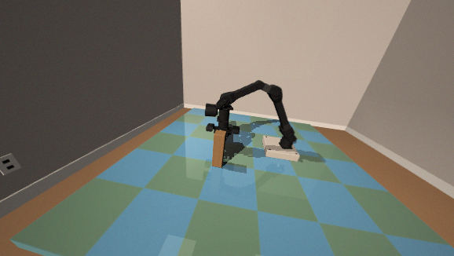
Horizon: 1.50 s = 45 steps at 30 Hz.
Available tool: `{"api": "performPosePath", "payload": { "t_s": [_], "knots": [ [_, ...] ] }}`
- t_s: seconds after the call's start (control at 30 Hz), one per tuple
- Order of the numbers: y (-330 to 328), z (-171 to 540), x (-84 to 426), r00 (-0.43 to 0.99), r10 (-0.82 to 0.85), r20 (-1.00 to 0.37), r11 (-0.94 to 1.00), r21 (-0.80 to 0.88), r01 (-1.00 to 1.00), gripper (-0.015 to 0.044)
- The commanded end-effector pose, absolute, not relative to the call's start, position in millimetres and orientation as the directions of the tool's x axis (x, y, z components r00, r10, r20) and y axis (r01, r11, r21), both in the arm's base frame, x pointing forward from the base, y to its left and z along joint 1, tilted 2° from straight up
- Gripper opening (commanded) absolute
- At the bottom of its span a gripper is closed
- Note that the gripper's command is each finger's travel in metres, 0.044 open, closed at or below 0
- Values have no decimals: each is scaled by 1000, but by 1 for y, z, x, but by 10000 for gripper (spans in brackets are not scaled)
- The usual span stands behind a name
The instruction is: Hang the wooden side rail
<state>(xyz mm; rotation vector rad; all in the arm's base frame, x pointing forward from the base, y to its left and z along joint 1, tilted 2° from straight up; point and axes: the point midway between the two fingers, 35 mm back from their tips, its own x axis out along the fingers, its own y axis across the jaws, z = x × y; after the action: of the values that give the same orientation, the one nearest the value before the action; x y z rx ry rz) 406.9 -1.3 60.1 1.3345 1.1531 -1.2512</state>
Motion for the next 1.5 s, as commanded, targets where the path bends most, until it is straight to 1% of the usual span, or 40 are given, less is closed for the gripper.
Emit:
{"api": "performPosePath", "payload": {
  "t_s": [0.0, 1.47],
  "knots": [
    [0, 65, 410, 50, 33, -998, -118, 46, 992, 0],
    [5, 65, 410, 50, 34, -998, -118, 46, 992, 0]
  ]
}}
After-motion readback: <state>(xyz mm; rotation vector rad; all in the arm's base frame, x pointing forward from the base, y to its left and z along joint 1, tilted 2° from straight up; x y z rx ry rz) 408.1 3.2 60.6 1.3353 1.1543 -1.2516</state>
